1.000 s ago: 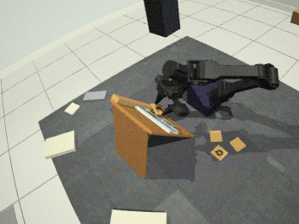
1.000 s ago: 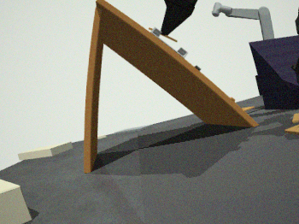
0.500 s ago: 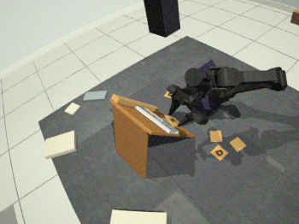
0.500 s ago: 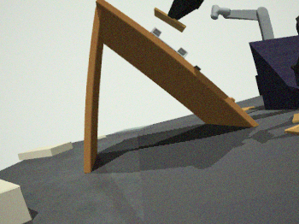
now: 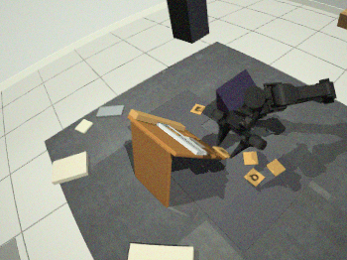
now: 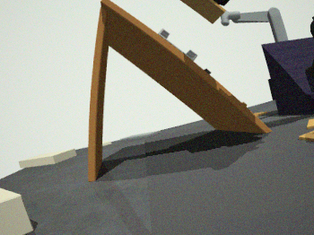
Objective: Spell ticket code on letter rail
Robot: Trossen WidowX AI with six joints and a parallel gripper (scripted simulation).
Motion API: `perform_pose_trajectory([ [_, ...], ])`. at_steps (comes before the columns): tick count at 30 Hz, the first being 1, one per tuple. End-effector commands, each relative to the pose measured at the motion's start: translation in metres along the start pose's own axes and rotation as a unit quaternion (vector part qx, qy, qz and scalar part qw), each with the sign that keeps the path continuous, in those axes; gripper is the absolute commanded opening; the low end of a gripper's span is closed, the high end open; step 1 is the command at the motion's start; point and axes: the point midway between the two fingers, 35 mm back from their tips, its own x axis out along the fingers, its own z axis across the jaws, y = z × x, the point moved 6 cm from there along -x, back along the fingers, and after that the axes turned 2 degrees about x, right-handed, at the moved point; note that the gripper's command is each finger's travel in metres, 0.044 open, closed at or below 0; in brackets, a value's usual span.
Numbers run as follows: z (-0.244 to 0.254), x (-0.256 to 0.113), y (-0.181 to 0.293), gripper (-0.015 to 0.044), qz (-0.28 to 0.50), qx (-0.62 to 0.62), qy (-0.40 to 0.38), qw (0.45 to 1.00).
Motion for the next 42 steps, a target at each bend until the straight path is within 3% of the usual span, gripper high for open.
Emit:
perform_pose_trajectory([
  [1, 0.013, -0.005, 0.009, 0.0, -0.004, -0.003, -0.024, 1.0],
  [7, 0.018, -0.004, 0.012, 0.0, -0.005, -0.005, -0.034, 0.999],
  [19, 0.022, 0.042, 0.011, 0.0, -0.007, -0.006, -0.036, 0.999],
  [42, 0.022, 0.042, 0.012, 0.0, -0.007, -0.006, -0.036, 0.999],
])
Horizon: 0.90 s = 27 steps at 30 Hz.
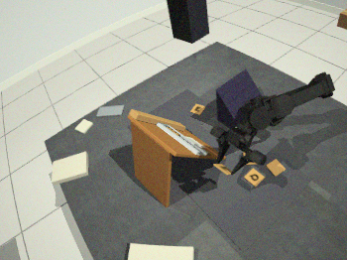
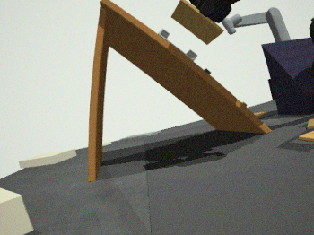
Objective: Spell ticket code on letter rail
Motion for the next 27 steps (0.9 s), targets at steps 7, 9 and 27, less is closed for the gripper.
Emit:
perform_pose_trajectory([
  [7, -0.004, 0.0, 0.0, 0.0, 0.0, 0.002, 0.002, 1.0],
  [9, -0.005, 0.0, 0.0, 0.0, 0.0, 0.002, 0.002, 1.0],
  [27, -0.014, 0.001, 0.001, 0.0, 0.0, 0.002, 0.002, 1.0],
])
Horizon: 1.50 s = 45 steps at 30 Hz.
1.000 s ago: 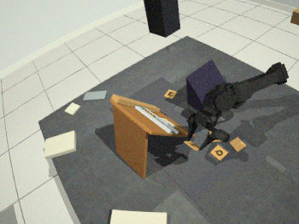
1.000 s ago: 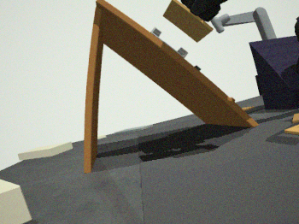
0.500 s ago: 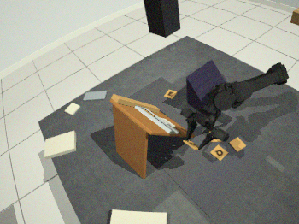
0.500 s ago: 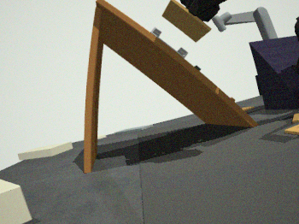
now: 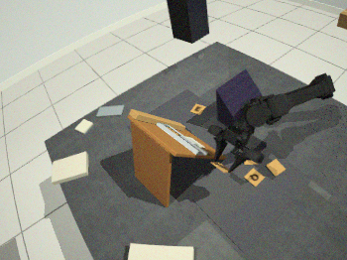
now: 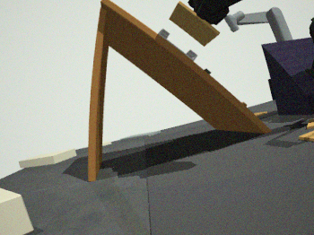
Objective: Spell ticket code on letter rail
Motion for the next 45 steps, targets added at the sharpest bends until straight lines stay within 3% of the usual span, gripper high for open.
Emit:
perform_pose_trajectory([
  [1, -0.004, 0.002, 0.002, 0.0, 0.004, 0.002, 0.0, 1.0],
  [45, -0.026, 0.002, 0.001, 0.0, 0.004, 0.001, 0.001, 1.0],
])
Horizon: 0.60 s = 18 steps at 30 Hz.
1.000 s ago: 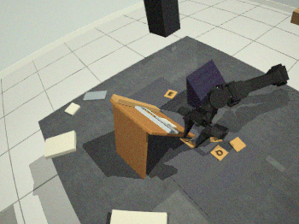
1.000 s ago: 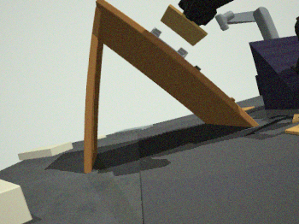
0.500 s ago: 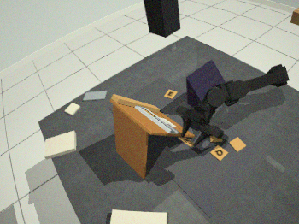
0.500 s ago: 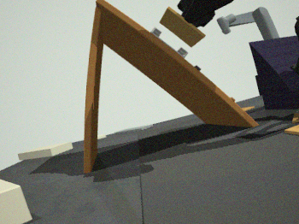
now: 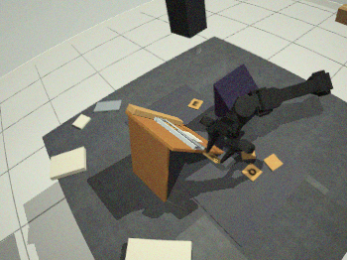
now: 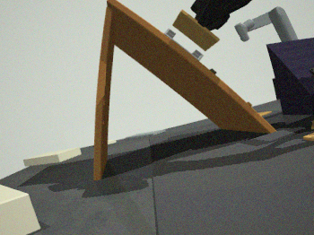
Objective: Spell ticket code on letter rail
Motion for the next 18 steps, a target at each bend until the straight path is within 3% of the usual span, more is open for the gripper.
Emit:
perform_pose_trajectory([
  [1, -0.0036, 0.0015, 0.0012, 0.0, 0.004, 0.002, 0.0, 1.0],
  [18, -0.0122, 0.0015, 0.001, 0.0, 0.004, 0.002, 0.0, 1.0],
])
